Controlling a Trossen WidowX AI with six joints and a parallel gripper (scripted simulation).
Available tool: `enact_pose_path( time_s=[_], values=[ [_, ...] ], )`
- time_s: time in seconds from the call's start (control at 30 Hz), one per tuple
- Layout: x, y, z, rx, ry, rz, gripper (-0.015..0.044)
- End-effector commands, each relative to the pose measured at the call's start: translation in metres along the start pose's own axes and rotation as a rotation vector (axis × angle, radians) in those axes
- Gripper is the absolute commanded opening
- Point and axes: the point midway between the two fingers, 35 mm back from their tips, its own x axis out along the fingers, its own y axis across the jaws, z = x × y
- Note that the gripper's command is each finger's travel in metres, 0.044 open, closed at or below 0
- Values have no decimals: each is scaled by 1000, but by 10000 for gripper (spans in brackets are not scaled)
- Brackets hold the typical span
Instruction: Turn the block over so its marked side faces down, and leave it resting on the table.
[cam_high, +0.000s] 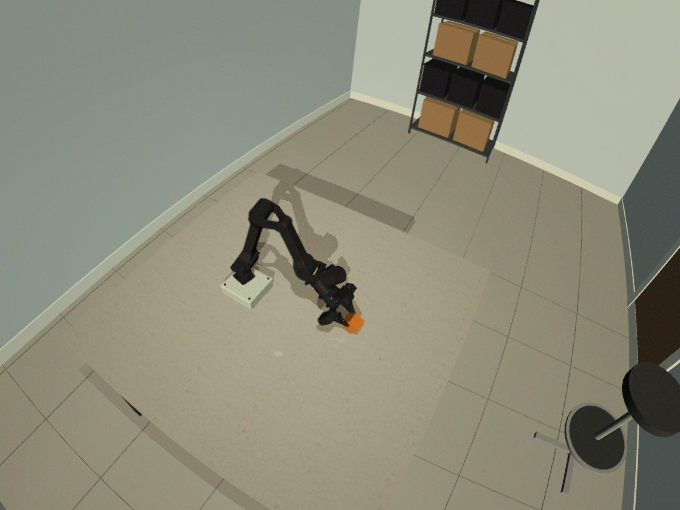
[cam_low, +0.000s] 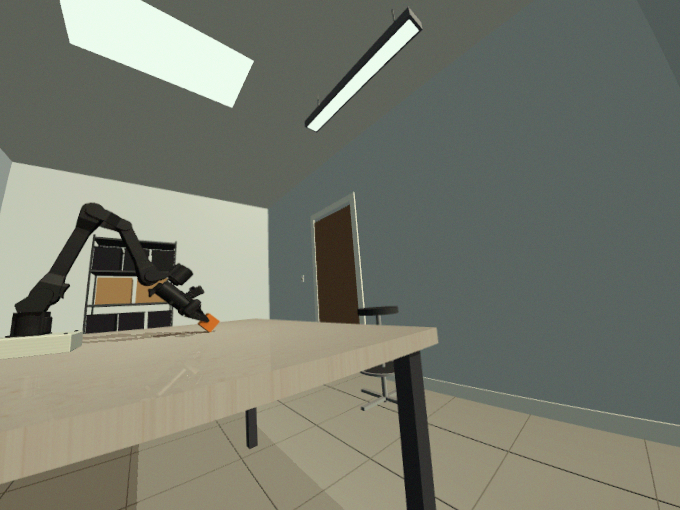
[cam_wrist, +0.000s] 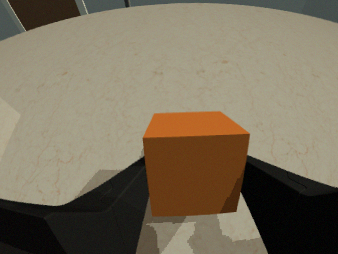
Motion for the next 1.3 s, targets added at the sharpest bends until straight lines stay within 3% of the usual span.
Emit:
enact_pose_path(
  time_s=[0.0,0.3,0.97,1.27],
  values=[
    [1,-1,-11,-7,-56,-4,0],
    [-8,-2,-17,-3,-186,-5,0],
    [-10,-2,-15,-3,-221,-5,0],
    [-10,-2,-15,-3,-221,-5,236]
  ],
)
